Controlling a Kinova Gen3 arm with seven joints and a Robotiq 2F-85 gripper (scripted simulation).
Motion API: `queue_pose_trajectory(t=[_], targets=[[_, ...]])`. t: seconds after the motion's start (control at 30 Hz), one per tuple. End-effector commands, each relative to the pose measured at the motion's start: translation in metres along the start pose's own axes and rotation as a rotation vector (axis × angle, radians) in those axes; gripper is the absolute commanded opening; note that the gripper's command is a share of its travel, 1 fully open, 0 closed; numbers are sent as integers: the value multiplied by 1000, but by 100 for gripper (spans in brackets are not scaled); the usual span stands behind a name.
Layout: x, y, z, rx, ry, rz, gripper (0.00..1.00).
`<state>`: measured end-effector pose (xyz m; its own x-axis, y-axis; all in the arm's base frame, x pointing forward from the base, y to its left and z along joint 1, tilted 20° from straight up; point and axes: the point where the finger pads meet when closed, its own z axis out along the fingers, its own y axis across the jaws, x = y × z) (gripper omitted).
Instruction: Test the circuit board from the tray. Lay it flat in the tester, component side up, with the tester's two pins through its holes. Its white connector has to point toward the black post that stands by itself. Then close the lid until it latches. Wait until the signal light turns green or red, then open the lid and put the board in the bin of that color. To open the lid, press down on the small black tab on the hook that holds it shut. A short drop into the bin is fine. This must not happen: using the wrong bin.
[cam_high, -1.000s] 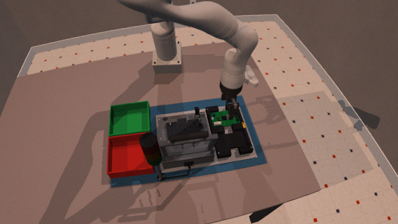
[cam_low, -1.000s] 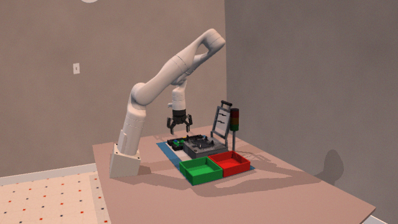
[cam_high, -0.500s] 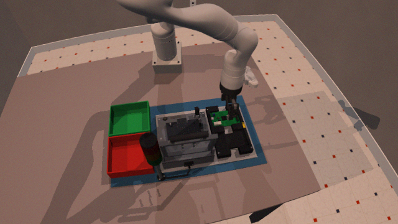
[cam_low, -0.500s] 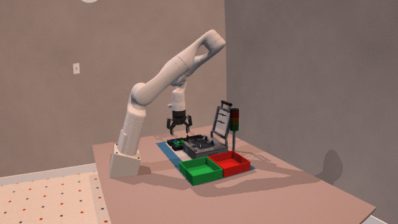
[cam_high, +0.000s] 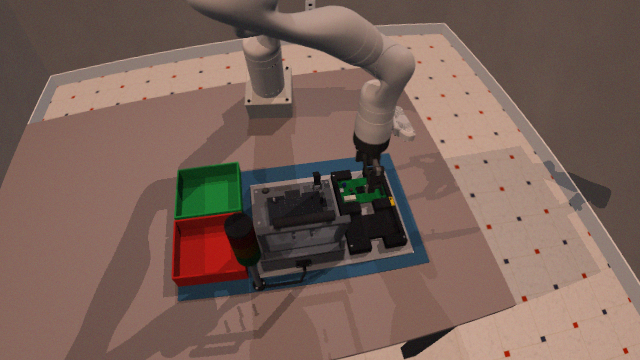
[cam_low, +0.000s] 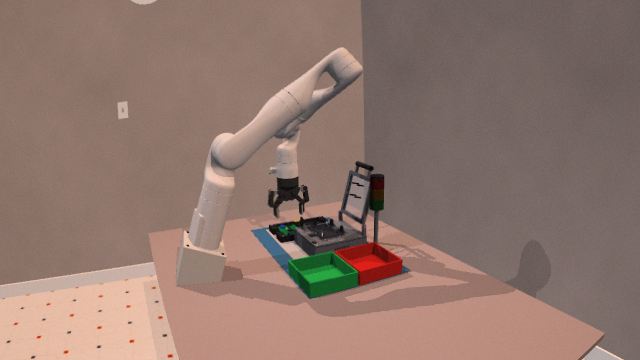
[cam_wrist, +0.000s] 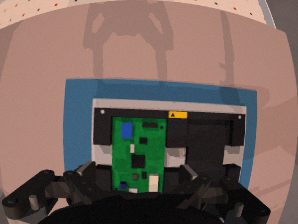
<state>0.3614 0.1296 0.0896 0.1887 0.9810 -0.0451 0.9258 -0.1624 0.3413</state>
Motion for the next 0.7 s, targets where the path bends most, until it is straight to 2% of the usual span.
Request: queue_pose_trajectory(t=[0.0, 0.23, 0.67], targets=[[0, 0, 0, -1, 1, 0, 100], [0, 0, 3, -1, 1, 0, 100], [0, 0, 31, -1, 1, 0, 100]])
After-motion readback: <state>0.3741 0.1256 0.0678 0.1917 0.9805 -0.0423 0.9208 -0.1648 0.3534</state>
